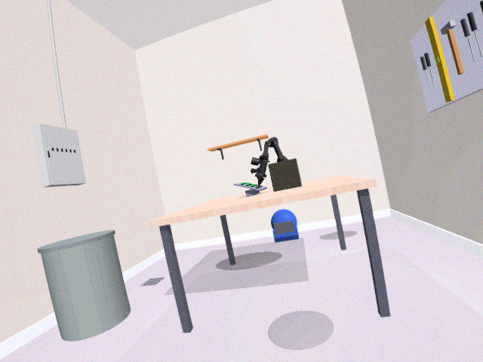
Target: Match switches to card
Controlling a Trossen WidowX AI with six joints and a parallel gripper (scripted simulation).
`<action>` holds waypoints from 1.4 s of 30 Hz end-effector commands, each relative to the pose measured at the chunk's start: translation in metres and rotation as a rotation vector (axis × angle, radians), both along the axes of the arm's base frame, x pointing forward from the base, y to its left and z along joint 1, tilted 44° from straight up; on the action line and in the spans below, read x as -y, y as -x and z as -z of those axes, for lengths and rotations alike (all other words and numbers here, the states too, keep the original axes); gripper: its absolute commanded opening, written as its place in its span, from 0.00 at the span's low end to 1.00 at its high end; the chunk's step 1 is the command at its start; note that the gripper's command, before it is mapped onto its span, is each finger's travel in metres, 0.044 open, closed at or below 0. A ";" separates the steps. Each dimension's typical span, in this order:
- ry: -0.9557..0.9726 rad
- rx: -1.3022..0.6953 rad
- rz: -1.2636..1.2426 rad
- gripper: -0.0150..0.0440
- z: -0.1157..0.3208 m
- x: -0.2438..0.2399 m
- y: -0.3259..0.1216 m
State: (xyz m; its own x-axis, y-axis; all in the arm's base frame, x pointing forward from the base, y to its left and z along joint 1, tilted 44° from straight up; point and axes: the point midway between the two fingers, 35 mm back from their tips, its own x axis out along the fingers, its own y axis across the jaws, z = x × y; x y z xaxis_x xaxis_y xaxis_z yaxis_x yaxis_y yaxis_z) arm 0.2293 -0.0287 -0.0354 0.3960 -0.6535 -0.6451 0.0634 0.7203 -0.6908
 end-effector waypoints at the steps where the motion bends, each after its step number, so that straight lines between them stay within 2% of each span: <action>1: 0.001 -0.008 -0.004 0.25 0.001 0.000 0.001; 42: 0.001 -0.008 -0.004 0.25 0.004 0.003 0.000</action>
